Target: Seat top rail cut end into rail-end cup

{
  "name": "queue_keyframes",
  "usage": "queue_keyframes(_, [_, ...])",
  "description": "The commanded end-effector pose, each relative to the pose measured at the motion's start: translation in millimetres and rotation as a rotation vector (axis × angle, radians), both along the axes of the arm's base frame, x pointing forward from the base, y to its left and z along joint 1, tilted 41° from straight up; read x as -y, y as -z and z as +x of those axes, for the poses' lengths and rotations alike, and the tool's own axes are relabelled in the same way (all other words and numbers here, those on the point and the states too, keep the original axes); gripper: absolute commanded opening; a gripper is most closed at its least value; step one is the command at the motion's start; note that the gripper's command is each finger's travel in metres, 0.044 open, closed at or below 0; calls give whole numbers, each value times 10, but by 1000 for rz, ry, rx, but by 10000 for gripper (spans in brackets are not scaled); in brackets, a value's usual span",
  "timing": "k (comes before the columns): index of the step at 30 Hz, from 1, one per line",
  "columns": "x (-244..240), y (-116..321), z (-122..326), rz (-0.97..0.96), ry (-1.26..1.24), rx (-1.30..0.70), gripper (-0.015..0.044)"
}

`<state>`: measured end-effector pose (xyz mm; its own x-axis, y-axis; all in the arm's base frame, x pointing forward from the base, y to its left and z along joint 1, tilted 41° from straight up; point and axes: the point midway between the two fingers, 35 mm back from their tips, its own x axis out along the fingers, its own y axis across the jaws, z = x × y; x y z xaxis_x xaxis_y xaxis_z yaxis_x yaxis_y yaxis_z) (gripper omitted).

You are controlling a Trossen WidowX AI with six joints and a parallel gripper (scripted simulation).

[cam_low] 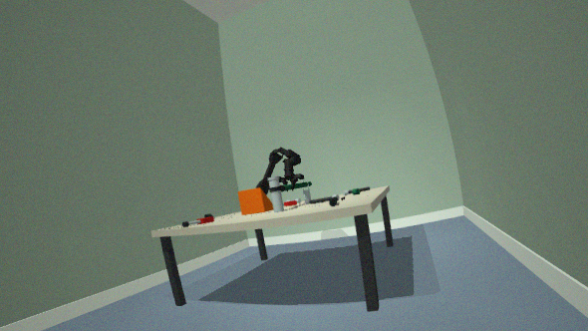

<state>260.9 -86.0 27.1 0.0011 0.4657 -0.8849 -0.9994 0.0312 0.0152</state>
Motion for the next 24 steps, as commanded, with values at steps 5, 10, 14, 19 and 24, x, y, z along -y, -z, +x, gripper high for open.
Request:
queue_keyframes(5, [107,11,11,-19,9,7,0])
queue_keyframes(10, [129,30,13,-19,9,7,0])
queue_keyframes(14, [146,45,17,-19,9,8,0])
queue_keyframes(19, [167,65,16,-20,9,8,0])
queue_keyframes(24, [188,83,13,-20,9,8,0])
